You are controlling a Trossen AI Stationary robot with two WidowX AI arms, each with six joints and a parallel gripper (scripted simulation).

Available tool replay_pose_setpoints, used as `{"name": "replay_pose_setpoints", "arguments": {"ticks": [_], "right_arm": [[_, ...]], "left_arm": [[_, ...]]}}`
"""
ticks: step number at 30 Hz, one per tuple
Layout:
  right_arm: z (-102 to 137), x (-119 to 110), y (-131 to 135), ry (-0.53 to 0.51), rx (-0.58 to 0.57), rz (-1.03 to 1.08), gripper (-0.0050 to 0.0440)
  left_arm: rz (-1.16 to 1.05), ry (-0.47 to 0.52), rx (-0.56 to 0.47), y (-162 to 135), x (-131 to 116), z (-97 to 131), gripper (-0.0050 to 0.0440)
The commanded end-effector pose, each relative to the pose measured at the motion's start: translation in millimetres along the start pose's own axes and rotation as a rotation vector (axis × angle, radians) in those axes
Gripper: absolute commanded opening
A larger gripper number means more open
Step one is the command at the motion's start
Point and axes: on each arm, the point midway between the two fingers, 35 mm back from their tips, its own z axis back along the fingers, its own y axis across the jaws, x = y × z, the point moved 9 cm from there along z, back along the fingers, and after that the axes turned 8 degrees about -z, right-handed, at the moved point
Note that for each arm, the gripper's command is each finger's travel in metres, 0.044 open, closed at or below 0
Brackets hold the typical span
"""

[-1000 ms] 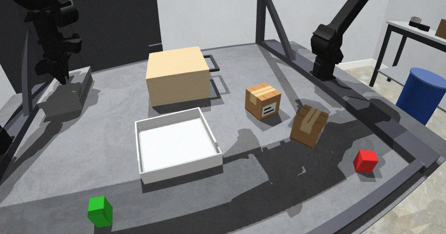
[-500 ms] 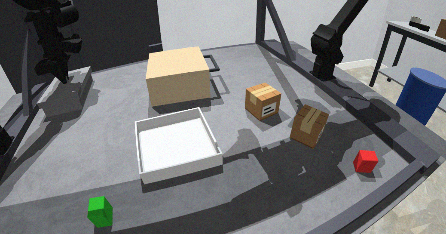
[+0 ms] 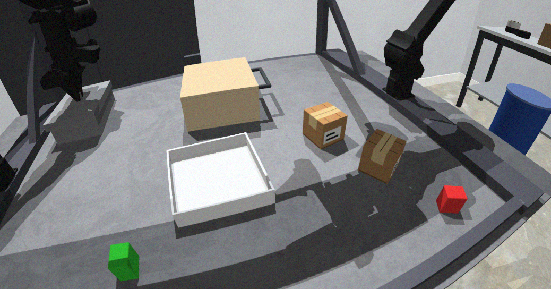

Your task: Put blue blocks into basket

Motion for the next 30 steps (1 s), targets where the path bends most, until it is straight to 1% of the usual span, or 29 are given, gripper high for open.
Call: {"name": "replay_pose_setpoints", "arguments": {"ticks": [1,4,30], "right_arm": [[21.7,2.5,2.3,-0.032,0.064,-0.005,-0.0027],[27.0,2.5,1.9,-0.033,0.065,-0.005,-0.005],[61.8,1.6,-0.4,-0.036,0.071,-0.003,-0.005]], "left_arm": [[0.002,-0.036,0.006,1.6,11.9,1.8,0.04],[0.002,-0.036,0.006,1.6,11.9,1.8,0.04],[0.002,-0.036,0.006,1.6,11.9,1.8,0.04]]}}
